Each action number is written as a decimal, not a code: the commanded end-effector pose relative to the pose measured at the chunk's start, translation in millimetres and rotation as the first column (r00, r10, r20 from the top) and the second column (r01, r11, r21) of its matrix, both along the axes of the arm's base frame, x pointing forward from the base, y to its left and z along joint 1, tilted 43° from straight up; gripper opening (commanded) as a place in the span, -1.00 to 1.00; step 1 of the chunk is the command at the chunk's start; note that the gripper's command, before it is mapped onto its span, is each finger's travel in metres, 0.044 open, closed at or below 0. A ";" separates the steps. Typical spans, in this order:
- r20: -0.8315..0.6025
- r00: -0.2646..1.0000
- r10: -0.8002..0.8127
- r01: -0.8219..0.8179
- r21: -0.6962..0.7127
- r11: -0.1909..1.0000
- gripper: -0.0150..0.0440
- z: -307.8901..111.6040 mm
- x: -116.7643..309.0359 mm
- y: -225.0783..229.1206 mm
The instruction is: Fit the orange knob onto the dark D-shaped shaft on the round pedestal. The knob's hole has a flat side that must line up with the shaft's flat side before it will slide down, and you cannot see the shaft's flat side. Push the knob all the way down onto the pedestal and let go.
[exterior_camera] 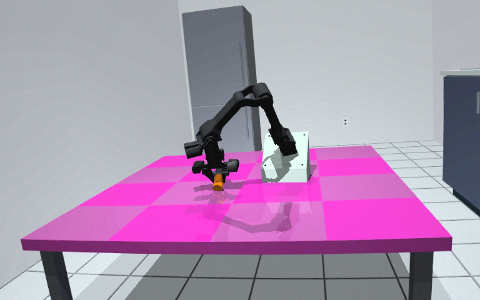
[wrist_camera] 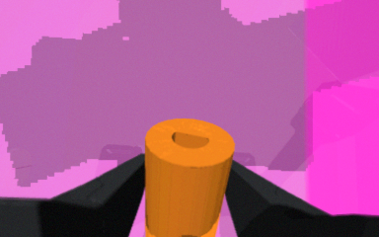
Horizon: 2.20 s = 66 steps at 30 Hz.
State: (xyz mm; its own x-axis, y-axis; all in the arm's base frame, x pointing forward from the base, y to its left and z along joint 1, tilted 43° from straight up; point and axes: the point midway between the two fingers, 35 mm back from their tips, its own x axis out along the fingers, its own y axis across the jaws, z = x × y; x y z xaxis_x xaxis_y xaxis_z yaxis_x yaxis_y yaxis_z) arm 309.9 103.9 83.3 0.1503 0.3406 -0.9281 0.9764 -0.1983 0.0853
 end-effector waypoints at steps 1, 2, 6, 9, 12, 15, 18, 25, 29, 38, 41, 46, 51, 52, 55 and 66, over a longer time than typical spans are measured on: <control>-0.015 1.000 -0.008 0.007 -0.076 0.997 0.11 4.4 0.7 3.2; -0.018 1.000 -0.009 0.008 -0.093 0.996 0.11 5.3 0.8 4.0; -0.030 0.999 -0.017 0.012 -0.159 0.987 0.11 8.8 1.0 7.0; -0.040 0.999 -0.023 0.014 -0.209 0.978 0.11 11.3 1.3 9.3; -0.049 0.998 -0.030 0.016 -0.258 0.966 0.11 13.6 1.6 11.8; -0.057 0.998 -0.037 0.018 -0.306 0.952 0.11 15.8 1.9 14.4; -0.065 0.997 -0.045 0.019 -0.354 0.935 0.11 17.9 2.2 17.1; -0.083 0.995 -0.064 0.018 -0.461 0.887 0.11 22.1 3.1 23.7; -0.092 0.993 -0.075 0.017 -0.520 0.854 0.11 24.1 3.7 27.6; -0.109 0.989 -0.103 0.010 -0.639 0.769 0.11 27.5 5.1 36.6; -0.105 0.990 -0.096 0.012 -0.609 0.793 0.11 27.9 4.9 35.3; -0.104 0.990 -0.094 0.012 -0.602 0.799 0.11 29.9 5.1 37.0; -0.104 0.990 -0.093 0.011 -0.605 0.796 0.29 29.0 4.8 35.7; -0.104 0.990 -0.093 0.011 -0.605 0.796 0.38 29.0 4.8 35.7; -0.104 0.990 -0.093 0.011 -0.605 0.796 0.39 29.0 4.8 35.7; -0.104 0.990 -0.093 0.011 -0.605 0.796 0.39 29.0 4.8 35.7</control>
